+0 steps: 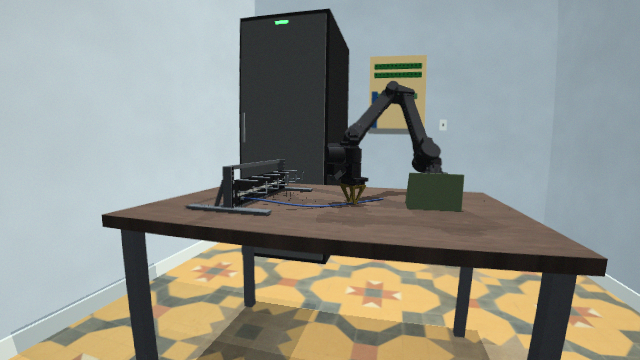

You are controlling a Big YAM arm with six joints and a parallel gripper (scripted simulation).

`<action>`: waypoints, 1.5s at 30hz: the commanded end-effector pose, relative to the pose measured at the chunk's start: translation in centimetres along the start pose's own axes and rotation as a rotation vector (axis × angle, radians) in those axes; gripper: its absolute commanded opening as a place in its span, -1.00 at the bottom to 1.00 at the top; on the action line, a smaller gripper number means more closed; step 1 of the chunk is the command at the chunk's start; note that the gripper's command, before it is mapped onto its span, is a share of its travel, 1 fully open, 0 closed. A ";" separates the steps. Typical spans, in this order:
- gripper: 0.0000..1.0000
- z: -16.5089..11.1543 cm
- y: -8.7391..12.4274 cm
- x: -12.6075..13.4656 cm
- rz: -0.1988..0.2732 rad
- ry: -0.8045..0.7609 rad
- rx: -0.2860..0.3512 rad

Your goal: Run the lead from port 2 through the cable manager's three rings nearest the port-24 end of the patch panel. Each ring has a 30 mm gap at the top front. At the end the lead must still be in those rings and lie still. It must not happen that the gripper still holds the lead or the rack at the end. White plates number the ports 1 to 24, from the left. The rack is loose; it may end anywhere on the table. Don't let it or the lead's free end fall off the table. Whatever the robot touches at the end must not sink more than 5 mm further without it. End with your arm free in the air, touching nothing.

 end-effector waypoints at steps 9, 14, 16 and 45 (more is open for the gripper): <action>-0.37 0.1 -0.1 -0.1 -0.003 0.004 -0.002; -0.37 0.1 -0.1 -0.1 -0.003 0.004 -0.002; -0.37 0.1 -0.1 -0.1 -0.003 0.004 -0.002; -1.00 0.1 -0.1 -0.1 -0.003 0.003 -0.002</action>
Point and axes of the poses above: the point where the finger pads meet when closed, its own y axis back along the fingers, its own x axis across the jaws, z = x × y, the point moved 4 cm from there along y, back along the fingers, and after that the axes turned 7 degrees about y, right-handed, at the moved point
